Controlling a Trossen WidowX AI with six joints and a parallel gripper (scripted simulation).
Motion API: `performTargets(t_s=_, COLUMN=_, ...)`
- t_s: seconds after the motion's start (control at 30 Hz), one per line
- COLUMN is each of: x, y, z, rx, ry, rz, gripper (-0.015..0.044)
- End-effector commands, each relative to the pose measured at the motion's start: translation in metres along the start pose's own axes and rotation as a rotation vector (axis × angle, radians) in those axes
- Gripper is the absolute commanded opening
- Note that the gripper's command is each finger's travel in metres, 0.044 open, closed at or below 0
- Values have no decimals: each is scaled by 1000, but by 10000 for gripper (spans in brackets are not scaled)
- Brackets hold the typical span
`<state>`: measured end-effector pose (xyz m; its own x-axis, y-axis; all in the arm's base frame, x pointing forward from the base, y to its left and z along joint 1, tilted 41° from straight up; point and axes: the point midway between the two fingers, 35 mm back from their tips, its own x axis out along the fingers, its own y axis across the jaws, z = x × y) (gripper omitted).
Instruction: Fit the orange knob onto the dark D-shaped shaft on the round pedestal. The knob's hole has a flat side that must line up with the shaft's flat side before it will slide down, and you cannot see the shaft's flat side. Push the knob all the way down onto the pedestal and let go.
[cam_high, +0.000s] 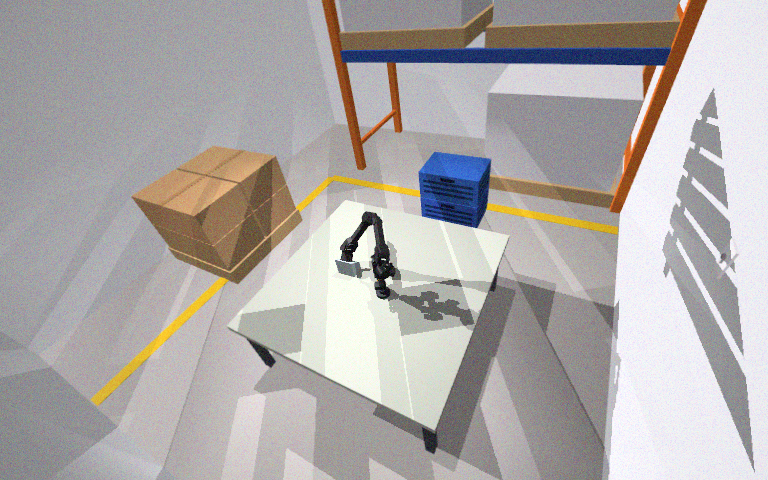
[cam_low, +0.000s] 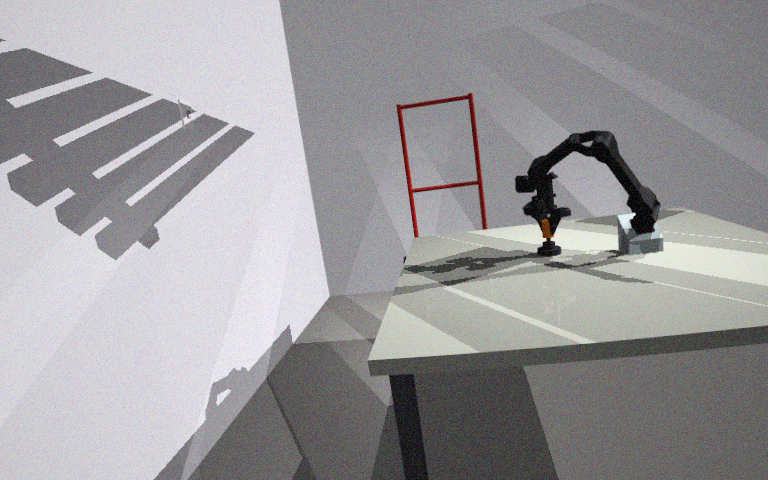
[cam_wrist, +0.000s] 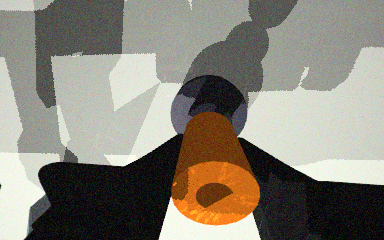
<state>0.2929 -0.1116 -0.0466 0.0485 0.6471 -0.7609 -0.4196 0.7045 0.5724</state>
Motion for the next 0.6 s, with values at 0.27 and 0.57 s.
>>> performTargets(t_s=0.27, x=3, y=-2, z=0, rx=-92, ry=-5, rz=-3, gripper=0)
performTargets(t_s=0.57, x=1, y=-1, z=-1, rx=-92, ry=-4, rz=-3, gripper=0)
